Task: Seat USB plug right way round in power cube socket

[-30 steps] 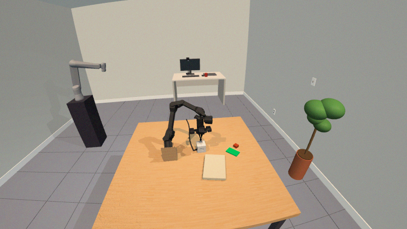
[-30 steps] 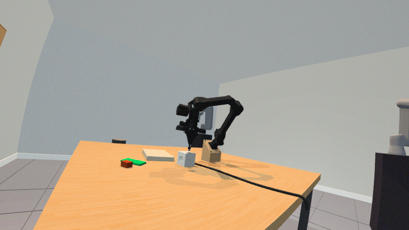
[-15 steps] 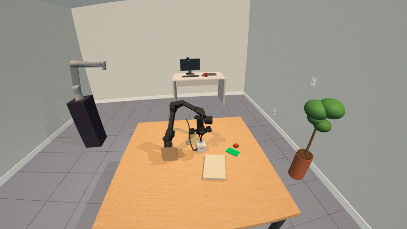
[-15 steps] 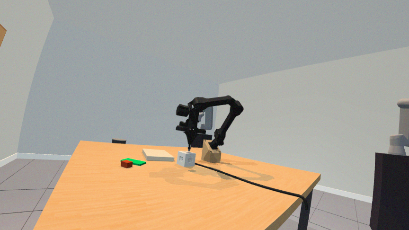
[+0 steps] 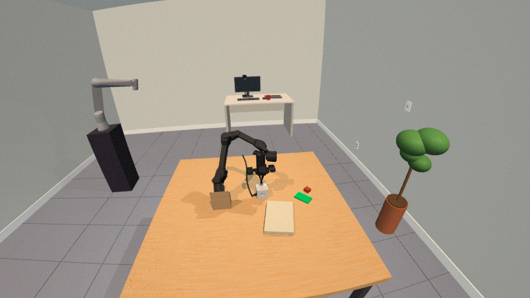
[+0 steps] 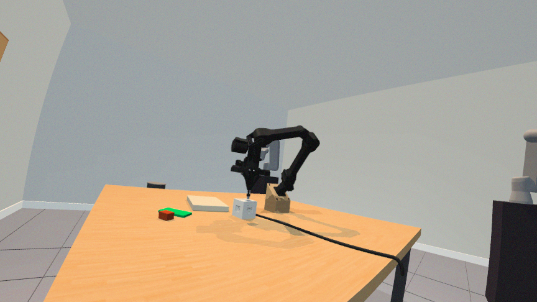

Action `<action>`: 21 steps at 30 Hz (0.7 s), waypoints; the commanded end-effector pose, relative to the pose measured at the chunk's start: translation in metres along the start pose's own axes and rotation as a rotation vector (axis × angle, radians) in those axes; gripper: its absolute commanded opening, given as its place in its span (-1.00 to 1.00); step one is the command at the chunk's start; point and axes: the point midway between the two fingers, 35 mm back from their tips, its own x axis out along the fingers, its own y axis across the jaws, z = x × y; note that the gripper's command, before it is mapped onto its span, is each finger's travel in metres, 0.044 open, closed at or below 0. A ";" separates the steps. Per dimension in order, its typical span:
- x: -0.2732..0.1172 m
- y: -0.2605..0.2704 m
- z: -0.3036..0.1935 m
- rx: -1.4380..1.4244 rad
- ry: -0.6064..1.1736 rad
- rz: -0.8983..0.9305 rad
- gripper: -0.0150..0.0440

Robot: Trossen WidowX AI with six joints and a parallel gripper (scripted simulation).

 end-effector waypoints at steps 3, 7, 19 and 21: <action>0.002 -0.001 0.001 0.004 -0.001 -0.003 -0.49; 0.002 -0.001 0.001 0.004 -0.001 -0.003 -0.49; 0.004 -0.001 0.001 0.004 -0.001 -0.003 -0.49; 0.004 -0.001 0.001 0.004 -0.001 -0.003 -0.49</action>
